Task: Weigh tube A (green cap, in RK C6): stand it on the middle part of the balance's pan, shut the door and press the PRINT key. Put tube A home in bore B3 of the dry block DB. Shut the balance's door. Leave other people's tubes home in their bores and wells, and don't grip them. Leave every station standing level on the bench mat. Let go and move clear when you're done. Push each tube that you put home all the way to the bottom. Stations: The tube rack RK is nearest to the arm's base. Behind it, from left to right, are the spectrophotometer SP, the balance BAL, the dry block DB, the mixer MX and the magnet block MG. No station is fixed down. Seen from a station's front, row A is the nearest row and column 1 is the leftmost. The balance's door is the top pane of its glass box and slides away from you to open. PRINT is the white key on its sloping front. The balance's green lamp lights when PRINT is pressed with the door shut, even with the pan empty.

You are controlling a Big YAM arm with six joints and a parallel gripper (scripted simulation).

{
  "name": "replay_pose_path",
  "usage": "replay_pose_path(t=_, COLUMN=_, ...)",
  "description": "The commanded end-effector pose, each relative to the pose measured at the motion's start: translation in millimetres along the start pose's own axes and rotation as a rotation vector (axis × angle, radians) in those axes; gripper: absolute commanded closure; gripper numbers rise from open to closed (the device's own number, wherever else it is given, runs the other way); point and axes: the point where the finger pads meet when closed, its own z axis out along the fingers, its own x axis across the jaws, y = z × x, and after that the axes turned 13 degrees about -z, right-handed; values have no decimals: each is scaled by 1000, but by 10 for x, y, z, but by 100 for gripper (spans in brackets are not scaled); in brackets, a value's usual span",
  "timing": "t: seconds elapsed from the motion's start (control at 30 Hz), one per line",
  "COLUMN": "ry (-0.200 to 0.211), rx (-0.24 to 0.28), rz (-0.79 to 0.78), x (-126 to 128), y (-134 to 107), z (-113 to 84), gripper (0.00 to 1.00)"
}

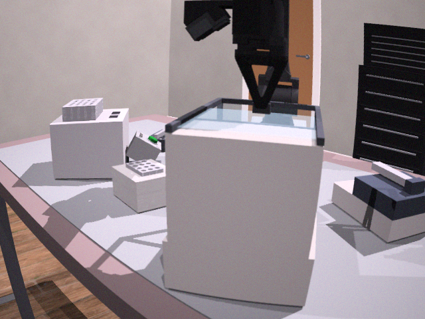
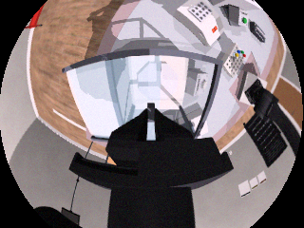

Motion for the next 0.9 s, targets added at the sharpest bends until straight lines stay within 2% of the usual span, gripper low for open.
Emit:
replay_pose_path(t=0.0, ry=37, rx=-3, rz=-5, x=208, y=57, z=-151, gripper=94)
replay_pose_path(t=0.87, ry=36, rx=-3, rz=-5, x=428, y=112, z=-147, gripper=94)
